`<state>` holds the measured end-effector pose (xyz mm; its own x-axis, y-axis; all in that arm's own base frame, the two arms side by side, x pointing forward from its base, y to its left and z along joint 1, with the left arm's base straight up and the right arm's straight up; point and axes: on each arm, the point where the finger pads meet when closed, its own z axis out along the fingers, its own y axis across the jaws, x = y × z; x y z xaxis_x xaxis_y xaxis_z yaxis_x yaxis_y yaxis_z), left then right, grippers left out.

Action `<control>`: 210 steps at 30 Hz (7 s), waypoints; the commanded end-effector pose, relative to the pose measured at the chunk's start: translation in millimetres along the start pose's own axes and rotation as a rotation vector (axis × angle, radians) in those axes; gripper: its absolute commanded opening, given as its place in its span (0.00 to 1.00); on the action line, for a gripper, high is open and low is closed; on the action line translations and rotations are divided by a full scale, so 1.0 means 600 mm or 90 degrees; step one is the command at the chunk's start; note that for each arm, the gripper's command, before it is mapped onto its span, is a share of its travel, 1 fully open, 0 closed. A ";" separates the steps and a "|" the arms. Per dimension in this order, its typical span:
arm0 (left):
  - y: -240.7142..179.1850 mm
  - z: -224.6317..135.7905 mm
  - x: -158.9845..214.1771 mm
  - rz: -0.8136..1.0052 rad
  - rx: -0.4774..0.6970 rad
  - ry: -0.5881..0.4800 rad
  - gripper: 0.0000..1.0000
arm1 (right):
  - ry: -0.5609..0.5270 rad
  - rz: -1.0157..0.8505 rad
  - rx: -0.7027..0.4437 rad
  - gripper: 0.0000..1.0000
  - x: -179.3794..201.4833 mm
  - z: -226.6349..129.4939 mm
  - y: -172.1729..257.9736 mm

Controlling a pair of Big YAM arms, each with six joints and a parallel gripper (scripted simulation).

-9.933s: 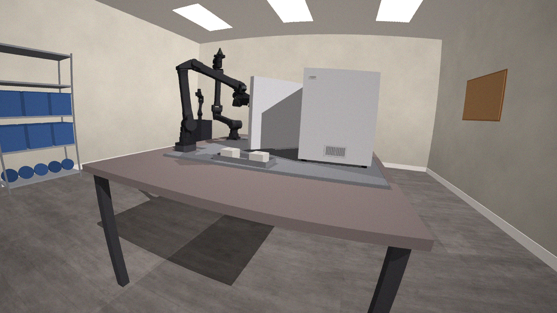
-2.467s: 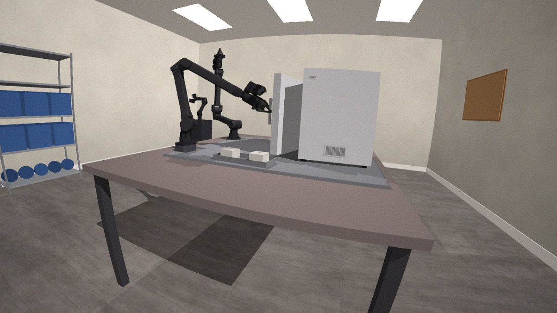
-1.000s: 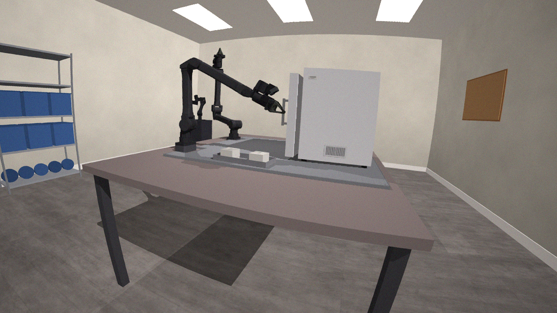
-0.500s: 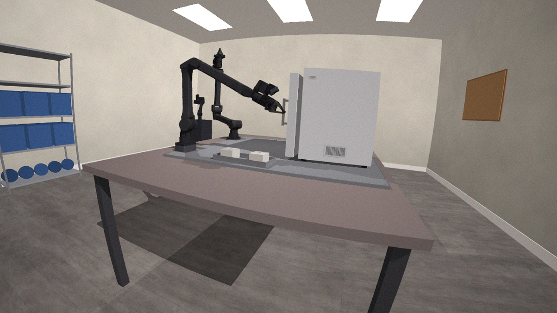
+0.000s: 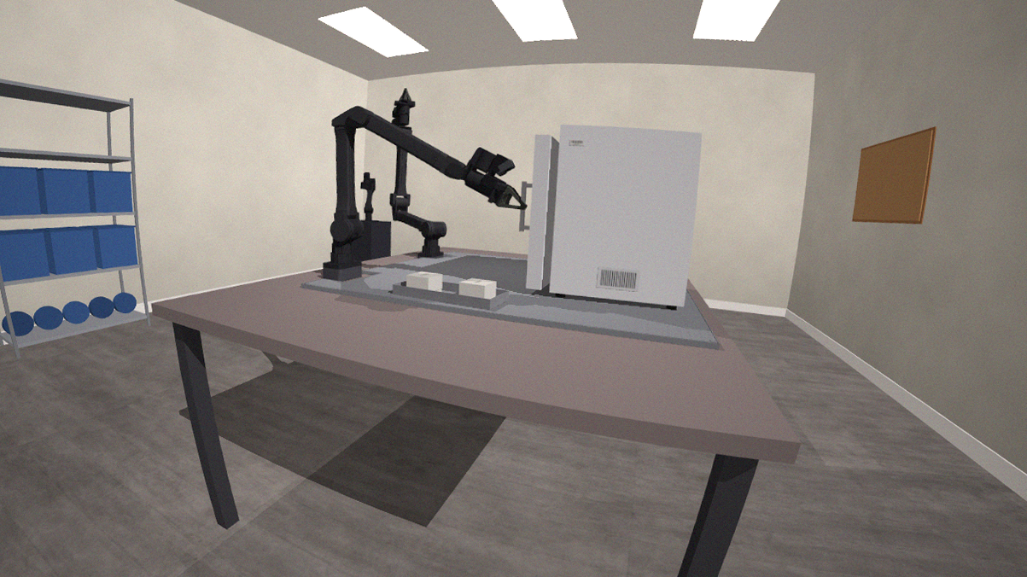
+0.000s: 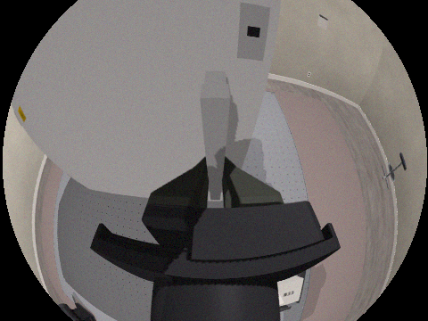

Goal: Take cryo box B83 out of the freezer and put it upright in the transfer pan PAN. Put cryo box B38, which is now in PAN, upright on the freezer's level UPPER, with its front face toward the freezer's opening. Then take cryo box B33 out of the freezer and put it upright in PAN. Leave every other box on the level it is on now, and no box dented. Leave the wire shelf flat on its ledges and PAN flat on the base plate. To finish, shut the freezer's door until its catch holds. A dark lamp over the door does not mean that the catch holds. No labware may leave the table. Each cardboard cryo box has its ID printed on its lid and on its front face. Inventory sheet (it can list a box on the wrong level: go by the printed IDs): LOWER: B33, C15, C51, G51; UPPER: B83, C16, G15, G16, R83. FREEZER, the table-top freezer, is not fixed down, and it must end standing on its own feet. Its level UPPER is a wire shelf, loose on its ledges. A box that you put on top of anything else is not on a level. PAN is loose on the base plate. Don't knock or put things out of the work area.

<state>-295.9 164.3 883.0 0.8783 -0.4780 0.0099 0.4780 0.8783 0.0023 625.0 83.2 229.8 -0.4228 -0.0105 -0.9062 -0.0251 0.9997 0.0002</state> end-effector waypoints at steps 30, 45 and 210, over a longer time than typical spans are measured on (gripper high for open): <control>0.001 0.001 0.022 -0.008 -0.001 0.024 0.00 | -0.025 -0.019 -0.031 0.00 -0.069 0.049 -0.013; 0.001 0.001 0.022 -0.008 -0.001 0.024 0.00 | -0.027 -0.014 -0.036 1.00 -0.060 0.039 -0.003; 0.001 0.001 0.022 -0.008 -0.001 0.024 0.00 | 0.163 -0.019 -0.024 0.30 0.157 -0.360 -0.085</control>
<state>-295.9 164.3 883.0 0.8783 -0.4780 0.0099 0.4780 0.8783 0.0023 390.7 30.2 230.4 -0.6406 -0.0464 -0.7665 -0.0741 0.9972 0.0016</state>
